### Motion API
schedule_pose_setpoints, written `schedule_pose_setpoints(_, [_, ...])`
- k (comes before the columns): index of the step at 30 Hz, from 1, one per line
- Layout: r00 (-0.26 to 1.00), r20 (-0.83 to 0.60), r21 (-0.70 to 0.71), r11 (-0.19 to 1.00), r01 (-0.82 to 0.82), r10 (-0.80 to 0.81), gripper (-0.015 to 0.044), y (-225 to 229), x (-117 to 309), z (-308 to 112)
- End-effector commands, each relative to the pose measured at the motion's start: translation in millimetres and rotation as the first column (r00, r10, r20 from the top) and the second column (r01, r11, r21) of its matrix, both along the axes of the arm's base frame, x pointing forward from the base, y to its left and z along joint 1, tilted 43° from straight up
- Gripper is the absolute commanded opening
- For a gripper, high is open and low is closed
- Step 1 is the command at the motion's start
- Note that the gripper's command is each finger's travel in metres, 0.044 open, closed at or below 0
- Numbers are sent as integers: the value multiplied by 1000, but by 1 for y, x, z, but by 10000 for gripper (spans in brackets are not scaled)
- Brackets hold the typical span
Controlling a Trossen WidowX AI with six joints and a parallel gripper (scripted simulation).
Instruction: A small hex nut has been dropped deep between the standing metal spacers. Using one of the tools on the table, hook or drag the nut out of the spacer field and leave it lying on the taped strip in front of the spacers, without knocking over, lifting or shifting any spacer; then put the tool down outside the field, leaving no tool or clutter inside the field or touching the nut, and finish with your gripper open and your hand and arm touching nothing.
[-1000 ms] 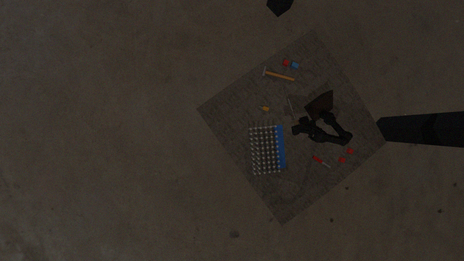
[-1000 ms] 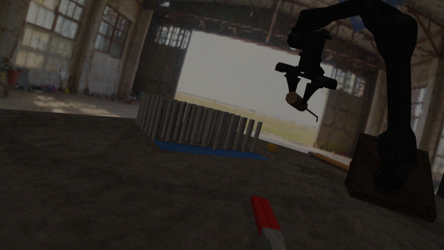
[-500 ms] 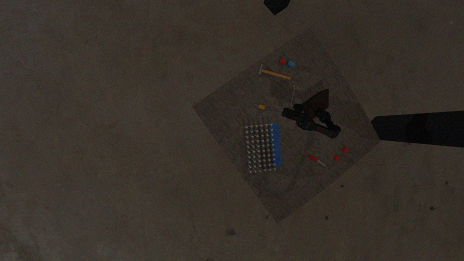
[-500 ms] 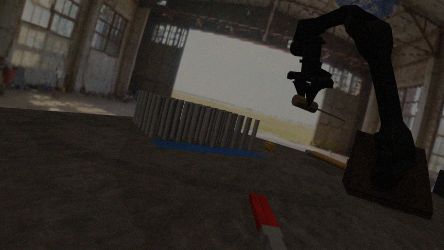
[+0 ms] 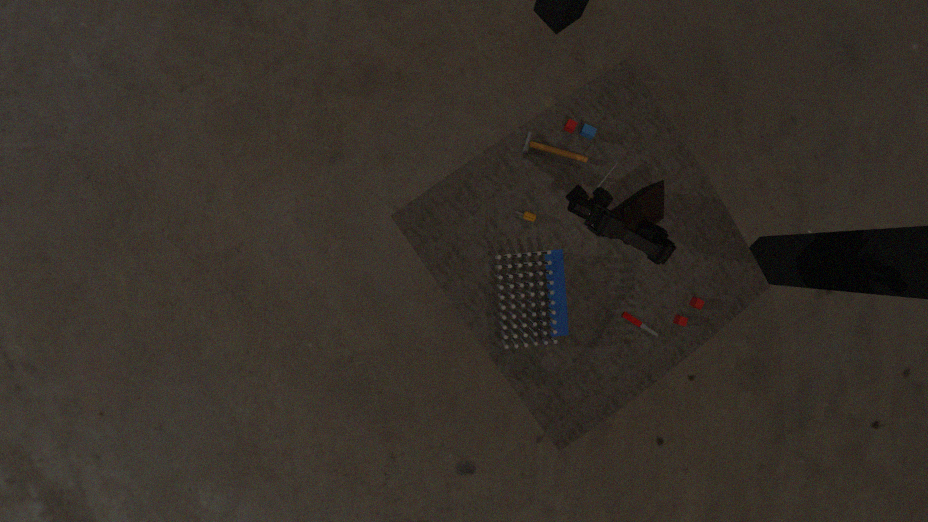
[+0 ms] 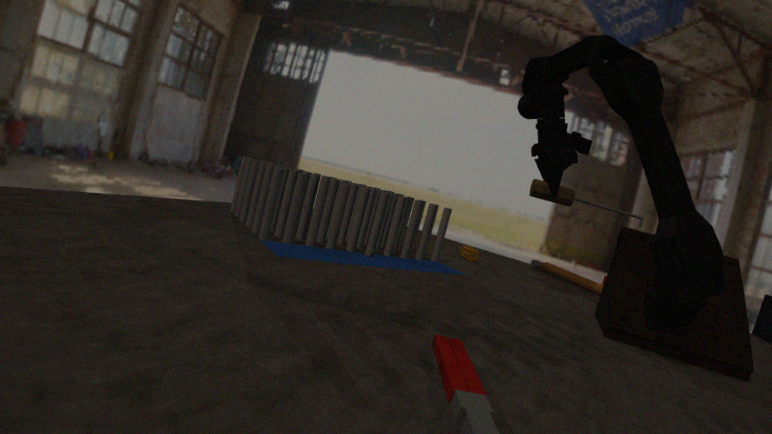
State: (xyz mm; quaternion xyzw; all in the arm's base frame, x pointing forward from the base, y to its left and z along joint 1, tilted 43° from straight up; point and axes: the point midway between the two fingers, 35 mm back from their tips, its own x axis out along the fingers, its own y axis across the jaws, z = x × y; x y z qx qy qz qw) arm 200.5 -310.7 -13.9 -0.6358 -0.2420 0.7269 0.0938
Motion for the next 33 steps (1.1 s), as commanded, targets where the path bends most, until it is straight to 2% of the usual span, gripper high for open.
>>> schedule_pose_setpoints(1, [992, -93, -23, 996, 86, -88, 0, -13, -15, -14])
schedule_pose_setpoints(10, [926, -274, -84, 966, 246, -260, 0, -31, -47, -46])
schedule_pose_setpoints(33, [924, -276, -86, 965, 249, -263, 0, -26, -44, -57])
